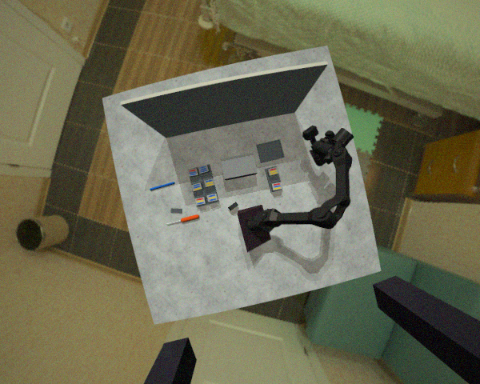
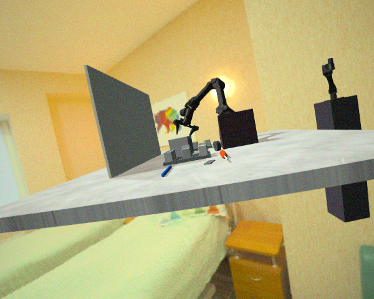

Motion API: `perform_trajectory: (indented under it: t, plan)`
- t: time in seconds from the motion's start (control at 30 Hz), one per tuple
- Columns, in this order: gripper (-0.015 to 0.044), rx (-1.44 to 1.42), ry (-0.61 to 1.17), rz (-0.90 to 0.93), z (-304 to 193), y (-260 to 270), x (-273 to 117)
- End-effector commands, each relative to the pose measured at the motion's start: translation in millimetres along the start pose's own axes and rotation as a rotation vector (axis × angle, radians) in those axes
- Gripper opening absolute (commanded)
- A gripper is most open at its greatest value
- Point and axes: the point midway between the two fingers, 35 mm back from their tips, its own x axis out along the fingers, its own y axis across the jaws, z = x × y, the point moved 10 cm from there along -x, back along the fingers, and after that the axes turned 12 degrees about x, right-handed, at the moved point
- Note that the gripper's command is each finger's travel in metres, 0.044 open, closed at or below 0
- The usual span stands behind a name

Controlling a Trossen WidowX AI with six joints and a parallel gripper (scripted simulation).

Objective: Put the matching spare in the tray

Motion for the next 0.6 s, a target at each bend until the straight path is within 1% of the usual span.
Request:
perform_trajectory:
  t: [0.0, 0.13, 0.23, 0.4, 0.57]
  plan:
    - [0.0440, -0.107, 0.120, -0.046, -31.9, 41.5, 20.2]
    - [0.0440, -0.286, 0.235, -0.117, -84.0, 90.7, 37.3]
    - [0.0440, -0.406, 0.287, -0.168, -120.5, 117.8, 41.8]
    - [0.0440, -0.636, 0.346, -0.261, -198.9, 161.5, 34.2]
    - [0.0440, -0.899, 0.320, -0.365, -280.1, 188.2, 16.7]
